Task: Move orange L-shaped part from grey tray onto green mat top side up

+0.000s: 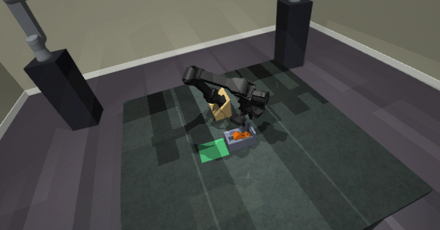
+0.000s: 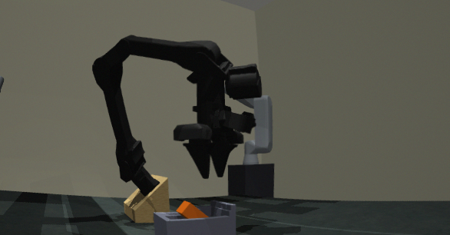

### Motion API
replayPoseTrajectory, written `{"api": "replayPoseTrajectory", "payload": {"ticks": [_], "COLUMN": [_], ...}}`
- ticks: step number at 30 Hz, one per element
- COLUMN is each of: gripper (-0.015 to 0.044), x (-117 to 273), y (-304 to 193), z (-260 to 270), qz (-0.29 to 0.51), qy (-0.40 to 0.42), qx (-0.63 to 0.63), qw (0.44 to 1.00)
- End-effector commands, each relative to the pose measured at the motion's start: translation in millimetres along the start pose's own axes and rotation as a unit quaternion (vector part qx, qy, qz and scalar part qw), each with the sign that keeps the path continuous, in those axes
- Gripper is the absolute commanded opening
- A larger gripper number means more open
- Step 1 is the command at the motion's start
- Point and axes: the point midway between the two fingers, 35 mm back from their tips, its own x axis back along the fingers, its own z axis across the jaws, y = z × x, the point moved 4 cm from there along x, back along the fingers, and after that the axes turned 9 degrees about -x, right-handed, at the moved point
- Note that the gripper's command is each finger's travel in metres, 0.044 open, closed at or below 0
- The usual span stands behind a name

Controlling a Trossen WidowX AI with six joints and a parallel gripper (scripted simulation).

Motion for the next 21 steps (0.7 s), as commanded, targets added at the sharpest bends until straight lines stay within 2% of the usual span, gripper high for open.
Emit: {"api": "replayPoseTrajectory", "payload": {"ticks": [1, 6, 21], "gripper": [0.028, 0.028, 0.028], "x": [-1, -1, -1], "y": [-11, -19, -19], "z": [-31, -49, -50], "qz": [0.008, 0.012, 0.012], "qy": [-0.002, 0.0, 0.0], "qx": [0.296, 0.471, 0.478], "qw": [0.955, 0.882, 0.879]}}
